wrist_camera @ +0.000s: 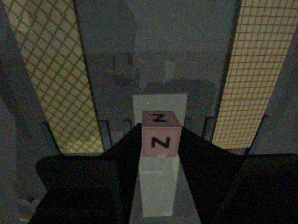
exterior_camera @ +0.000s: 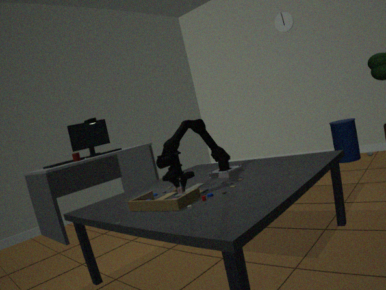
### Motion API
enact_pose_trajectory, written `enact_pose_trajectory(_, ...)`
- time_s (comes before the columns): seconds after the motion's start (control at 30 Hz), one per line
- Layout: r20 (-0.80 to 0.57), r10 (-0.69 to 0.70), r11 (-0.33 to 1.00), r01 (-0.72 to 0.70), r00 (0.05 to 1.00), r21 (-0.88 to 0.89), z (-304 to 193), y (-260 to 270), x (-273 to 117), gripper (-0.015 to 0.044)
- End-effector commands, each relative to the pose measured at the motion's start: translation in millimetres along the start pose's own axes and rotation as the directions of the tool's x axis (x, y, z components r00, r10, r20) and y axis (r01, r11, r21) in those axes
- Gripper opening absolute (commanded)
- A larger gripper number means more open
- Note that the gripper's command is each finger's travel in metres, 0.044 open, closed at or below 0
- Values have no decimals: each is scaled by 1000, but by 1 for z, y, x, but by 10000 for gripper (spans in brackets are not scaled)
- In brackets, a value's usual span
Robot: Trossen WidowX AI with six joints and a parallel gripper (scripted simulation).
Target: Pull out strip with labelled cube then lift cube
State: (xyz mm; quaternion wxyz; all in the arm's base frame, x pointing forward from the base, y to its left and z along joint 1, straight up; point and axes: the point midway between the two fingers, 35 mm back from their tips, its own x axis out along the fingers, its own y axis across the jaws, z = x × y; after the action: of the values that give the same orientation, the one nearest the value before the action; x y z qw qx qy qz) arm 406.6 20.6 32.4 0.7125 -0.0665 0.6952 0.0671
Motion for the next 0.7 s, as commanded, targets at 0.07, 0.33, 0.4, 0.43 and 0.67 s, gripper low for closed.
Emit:
enact_pose_trajectory(0.07, 6, -3, 1000, 3, 1000, 2, -20, 3, -18, 0)
enact_pose_trajectory(0.33, 4, -4, 1000, 4, 1000, 3, -45, 7, -33, 0)
enact_pose_trajectory(0.4, 4, -4, 1000, 4, 1000, 3, -48, 7, -33, 0)
enact_pose_trajectory(0.43, 4, -4, 1000, 4, 1000, 3, -50, 7, -33, 0)
enact_pose_trajectory(0.67, 2, -3, 1000, 3, 1000, 3, -75, 11, -33, 0)
